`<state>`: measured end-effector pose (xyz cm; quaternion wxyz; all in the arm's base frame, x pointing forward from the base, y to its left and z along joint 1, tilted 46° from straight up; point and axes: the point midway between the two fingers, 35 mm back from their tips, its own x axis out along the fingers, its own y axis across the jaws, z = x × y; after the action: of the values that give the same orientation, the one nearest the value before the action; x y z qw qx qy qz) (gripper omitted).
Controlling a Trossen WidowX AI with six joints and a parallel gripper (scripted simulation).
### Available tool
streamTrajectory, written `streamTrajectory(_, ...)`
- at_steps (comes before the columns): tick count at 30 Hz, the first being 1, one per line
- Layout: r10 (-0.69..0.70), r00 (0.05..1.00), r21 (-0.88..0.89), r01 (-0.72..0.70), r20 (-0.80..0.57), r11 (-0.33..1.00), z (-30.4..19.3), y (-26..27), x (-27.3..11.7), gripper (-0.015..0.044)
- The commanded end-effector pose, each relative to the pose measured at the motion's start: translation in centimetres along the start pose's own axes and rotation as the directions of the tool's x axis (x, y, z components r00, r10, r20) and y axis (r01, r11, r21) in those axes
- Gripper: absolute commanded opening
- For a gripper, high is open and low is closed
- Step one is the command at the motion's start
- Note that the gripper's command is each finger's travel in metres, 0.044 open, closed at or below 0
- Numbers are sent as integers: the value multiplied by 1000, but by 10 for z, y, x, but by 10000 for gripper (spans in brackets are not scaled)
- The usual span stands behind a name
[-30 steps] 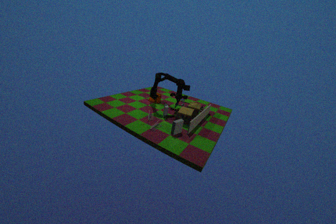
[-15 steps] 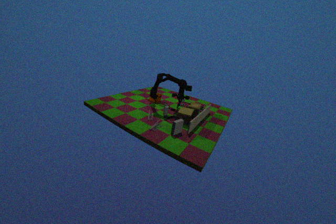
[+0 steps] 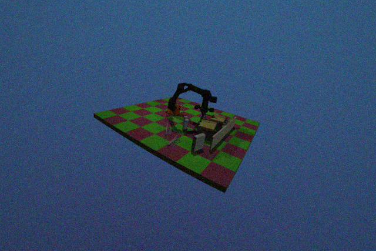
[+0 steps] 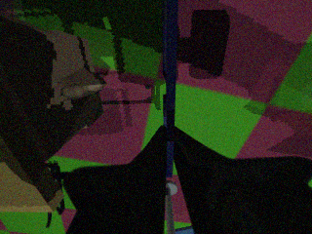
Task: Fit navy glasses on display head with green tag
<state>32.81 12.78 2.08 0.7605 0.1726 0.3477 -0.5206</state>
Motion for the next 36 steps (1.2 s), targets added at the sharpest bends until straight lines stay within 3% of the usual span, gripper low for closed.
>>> streamTrajectory(1, 6, 1000, -1, -6, 4, 1000, 1, 7, -1, 0)
streamTrajectory(36, 9, 1000, 2, -9, 4, 1000, 2, 54, -1, 0)
